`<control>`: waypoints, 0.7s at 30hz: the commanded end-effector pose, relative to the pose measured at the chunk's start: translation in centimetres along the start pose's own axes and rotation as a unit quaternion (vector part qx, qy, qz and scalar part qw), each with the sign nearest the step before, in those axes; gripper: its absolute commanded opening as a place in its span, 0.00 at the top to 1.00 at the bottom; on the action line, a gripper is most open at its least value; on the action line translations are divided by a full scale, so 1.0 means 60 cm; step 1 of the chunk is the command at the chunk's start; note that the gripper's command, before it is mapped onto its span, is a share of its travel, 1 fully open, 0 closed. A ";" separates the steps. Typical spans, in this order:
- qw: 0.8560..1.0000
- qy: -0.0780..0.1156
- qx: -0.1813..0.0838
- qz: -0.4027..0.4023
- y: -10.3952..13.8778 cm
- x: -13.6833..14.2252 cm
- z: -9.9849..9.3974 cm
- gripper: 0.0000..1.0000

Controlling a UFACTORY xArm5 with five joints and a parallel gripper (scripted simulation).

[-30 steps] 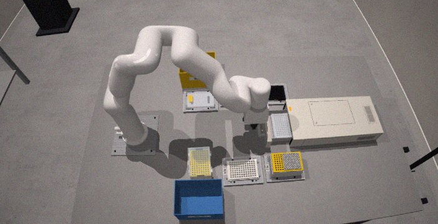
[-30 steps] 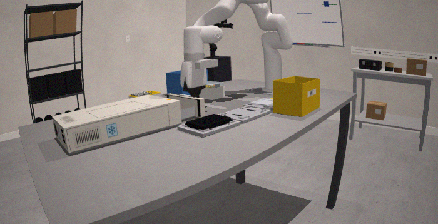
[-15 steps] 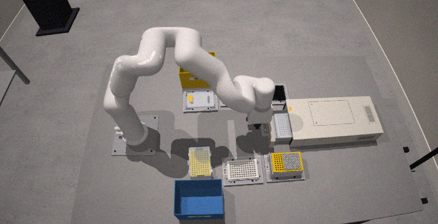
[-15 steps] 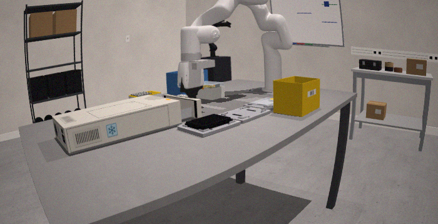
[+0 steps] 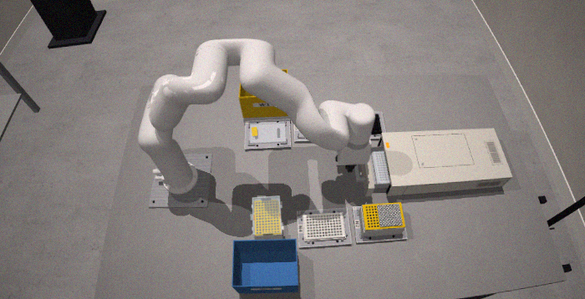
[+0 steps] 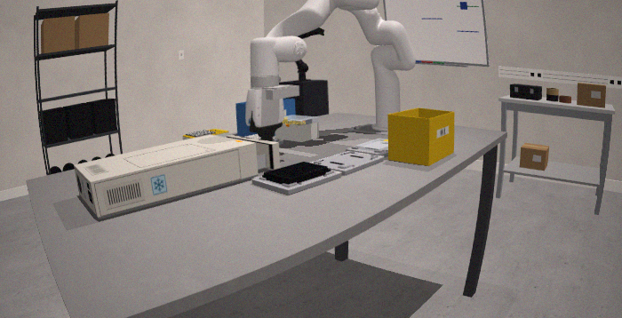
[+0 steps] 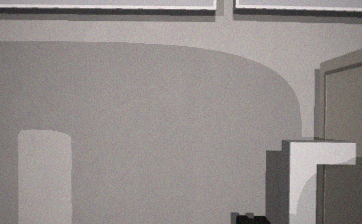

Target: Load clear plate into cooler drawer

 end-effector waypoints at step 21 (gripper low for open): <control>1.000 0.003 0.008 0.000 0.009 0.058 -0.004 1.00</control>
Point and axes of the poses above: the point where the finger pads meet when closed, its own z axis out along the fingers, its own x axis across the jaws, y = z × x, the point moved 3 cm from there along -z, back along the fingers, and after that the axes turned 8 degrees about -z, right-handed, at the moved point
